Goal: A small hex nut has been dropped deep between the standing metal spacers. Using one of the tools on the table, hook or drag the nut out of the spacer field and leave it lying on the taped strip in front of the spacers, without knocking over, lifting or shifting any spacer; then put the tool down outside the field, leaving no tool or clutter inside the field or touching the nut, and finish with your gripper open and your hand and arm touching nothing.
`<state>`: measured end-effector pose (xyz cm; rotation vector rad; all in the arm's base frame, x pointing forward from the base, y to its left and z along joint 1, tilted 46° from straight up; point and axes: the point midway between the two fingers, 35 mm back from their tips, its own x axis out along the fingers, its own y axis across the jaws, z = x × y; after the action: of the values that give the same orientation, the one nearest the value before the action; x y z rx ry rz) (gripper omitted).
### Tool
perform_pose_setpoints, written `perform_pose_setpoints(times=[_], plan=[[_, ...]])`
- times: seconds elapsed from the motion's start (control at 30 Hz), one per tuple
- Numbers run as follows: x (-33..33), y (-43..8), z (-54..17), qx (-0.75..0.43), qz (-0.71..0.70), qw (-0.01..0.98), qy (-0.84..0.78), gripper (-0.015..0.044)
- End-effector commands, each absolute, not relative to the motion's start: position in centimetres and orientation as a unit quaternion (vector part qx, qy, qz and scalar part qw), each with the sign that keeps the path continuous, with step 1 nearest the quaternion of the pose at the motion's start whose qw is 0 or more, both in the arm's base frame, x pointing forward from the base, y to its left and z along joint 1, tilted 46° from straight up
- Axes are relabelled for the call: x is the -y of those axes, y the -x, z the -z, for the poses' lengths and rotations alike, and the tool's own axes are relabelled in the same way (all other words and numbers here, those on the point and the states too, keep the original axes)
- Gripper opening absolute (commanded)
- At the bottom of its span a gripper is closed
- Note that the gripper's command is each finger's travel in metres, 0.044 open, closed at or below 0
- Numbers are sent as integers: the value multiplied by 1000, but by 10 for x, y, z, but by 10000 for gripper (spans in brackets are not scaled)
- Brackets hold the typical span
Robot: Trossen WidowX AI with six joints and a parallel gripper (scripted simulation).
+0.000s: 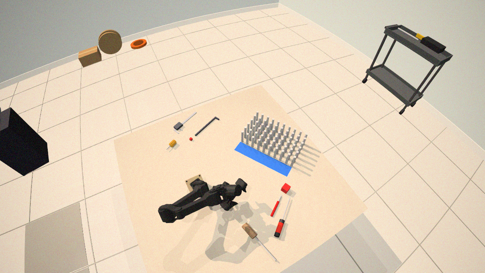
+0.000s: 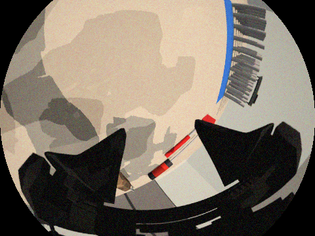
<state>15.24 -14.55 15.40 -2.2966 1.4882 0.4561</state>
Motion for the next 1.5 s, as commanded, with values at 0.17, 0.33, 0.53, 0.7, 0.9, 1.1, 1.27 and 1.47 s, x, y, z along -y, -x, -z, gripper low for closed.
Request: perform_pose_setpoints(times=[0.17, 0.33, 0.53, 0.7, 0.9, 1.1, 1.27, 1.47], plan=[[134, -205, -160, -491, -60, 375, 784, 440], [114, -264, -159, -428, 26, 579, 693, 440], [93, -306, -154, -375, 67, 713, 589, 440], [76, -335, -148, -336, 85, 794, 499, 440], [51, -367, -137, -291, 95, 875, 374, 440], [24, -396, -123, -251, 93, 935, 234, 440], [7, -411, -113, -232, 88, 957, 150, 440], [7, -411, -113, -232, 88, 957, 150, 440]])
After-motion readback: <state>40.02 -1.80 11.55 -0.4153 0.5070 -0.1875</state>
